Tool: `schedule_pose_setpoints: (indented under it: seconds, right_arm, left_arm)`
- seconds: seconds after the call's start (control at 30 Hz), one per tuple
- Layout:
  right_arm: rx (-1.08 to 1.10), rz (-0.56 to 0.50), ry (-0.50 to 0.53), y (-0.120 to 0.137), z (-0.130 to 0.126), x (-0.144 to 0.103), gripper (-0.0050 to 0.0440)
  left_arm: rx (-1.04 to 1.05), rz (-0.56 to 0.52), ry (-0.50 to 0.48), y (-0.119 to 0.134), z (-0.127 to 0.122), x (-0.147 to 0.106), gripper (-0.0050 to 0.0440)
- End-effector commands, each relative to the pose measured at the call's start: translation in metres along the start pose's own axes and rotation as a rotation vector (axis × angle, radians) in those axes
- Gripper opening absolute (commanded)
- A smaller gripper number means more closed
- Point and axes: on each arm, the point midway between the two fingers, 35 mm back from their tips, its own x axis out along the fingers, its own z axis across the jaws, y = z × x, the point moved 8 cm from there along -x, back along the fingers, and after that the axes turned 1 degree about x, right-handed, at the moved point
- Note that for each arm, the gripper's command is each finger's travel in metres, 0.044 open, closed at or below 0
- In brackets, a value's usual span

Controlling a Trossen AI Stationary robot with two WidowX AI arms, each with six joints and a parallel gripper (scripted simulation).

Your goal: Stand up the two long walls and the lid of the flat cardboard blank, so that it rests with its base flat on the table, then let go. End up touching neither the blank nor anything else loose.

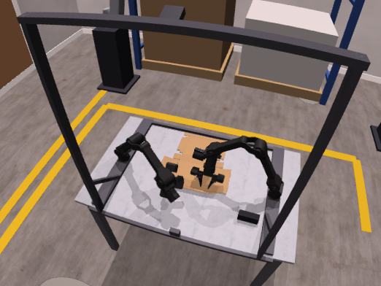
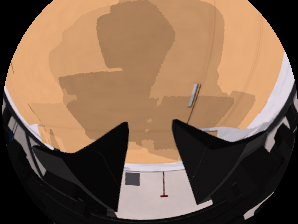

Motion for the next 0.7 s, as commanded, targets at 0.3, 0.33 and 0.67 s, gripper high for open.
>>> schedule_pose_setpoints:
  seconds: [0.3,0.33,0.67]
  right_arm:
    - [0.010,-0.025,0.035,-0.009,-0.008,0.015,0.0195]
    - [0.010,-0.025,0.035,-0.010,-0.008,0.015,0.0195]
    - [0.015,-0.029,0.037,-0.013,-0.010,0.016,0.0195]
  left_arm:
    - [-0.019,-0.022,0.015,0.002,0.020,0.002,0.0399]
    - [-0.019,-0.021,0.014,0.002,0.021,0.003,0.0399]
    - [-0.022,-0.009,0.161,0.004,0.035,0.003,0.0399]
